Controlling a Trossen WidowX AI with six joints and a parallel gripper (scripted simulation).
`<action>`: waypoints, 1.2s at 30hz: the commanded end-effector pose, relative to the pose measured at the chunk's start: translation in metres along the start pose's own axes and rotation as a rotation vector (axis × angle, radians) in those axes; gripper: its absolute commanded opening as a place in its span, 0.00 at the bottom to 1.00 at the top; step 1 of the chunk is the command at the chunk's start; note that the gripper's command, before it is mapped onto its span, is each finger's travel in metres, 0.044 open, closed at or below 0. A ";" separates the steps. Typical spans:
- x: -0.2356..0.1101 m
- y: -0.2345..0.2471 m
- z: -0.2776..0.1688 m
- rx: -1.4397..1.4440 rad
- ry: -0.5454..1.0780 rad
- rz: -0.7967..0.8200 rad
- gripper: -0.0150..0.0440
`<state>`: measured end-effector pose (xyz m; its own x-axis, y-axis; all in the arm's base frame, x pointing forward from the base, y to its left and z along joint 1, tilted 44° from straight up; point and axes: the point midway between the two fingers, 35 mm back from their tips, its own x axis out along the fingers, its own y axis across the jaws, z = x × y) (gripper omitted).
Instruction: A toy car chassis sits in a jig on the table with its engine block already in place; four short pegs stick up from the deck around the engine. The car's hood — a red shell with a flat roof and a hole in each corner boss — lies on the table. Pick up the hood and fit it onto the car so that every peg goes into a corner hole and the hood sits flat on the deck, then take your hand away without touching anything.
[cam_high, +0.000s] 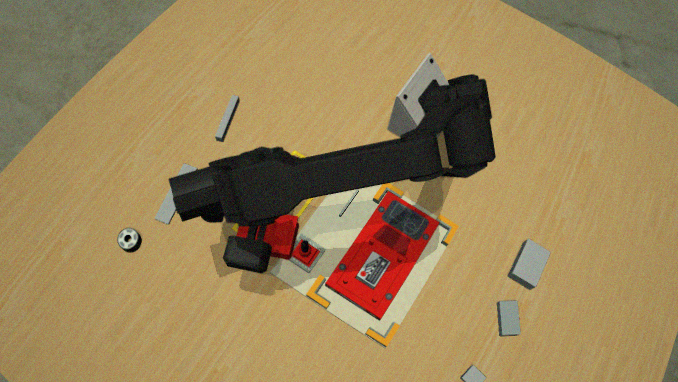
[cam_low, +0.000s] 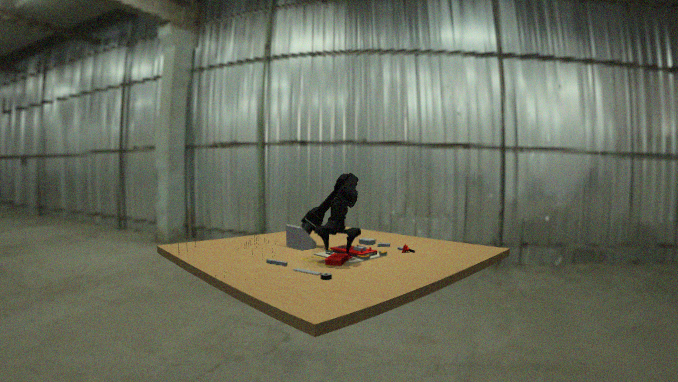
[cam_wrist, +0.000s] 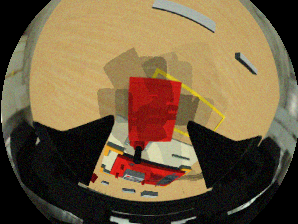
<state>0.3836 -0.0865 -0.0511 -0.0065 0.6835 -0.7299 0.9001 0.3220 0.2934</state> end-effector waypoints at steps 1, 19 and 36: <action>0.004 0.000 -0.001 0.005 0.005 0.004 1.00; 0.014 -0.001 -0.002 0.005 0.005 0.004 1.00; 0.023 -0.001 -0.003 0.005 0.006 0.005 1.00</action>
<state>0.3808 -0.0710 -0.0658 -0.0083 0.6855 -0.7280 0.9008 0.3213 0.2922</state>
